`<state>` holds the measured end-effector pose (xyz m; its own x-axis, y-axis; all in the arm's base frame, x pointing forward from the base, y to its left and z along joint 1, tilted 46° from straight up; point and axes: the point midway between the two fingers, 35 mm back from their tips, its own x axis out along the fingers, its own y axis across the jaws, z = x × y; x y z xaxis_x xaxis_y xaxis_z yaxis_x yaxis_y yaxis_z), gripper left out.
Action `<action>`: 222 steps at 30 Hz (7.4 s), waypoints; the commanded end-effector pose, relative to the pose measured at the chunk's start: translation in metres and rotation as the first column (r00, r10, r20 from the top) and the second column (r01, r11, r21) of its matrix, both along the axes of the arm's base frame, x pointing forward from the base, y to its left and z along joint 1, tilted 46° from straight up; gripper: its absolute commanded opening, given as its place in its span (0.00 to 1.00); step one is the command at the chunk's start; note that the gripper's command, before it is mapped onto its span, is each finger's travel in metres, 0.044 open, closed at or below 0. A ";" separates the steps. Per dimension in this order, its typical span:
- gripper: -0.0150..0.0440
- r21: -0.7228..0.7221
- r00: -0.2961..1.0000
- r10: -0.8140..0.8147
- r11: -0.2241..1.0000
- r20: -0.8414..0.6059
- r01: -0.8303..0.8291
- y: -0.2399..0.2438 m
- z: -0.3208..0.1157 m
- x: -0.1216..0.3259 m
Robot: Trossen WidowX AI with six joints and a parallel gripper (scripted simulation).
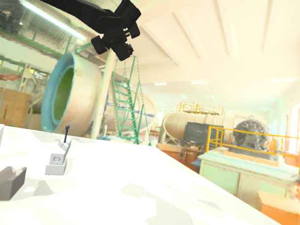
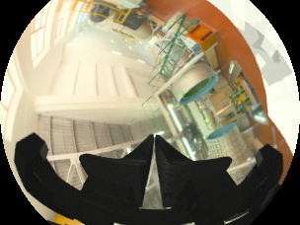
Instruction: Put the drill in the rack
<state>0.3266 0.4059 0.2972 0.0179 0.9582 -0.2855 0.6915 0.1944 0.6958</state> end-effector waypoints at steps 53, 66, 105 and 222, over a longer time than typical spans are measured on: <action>0.25 -0.812 0.648 0.564 -0.565 -0.511 -0.148 -0.260 -0.263 -0.073; 0.25 -0.812 0.648 0.565 -0.565 -0.511 -0.148 -0.262 -0.267 -0.073; 0.65 -0.821 0.623 0.599 -0.557 -0.503 -0.127 -0.221 -0.226 -0.077; 0.25 -0.522 -0.752 0.403 -0.848 -0.521 -0.092 -0.441 -0.245 -0.048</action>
<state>0.2787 -0.0354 0.0521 0.0850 -0.7068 -0.7023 -0.9919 -0.1270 0.0077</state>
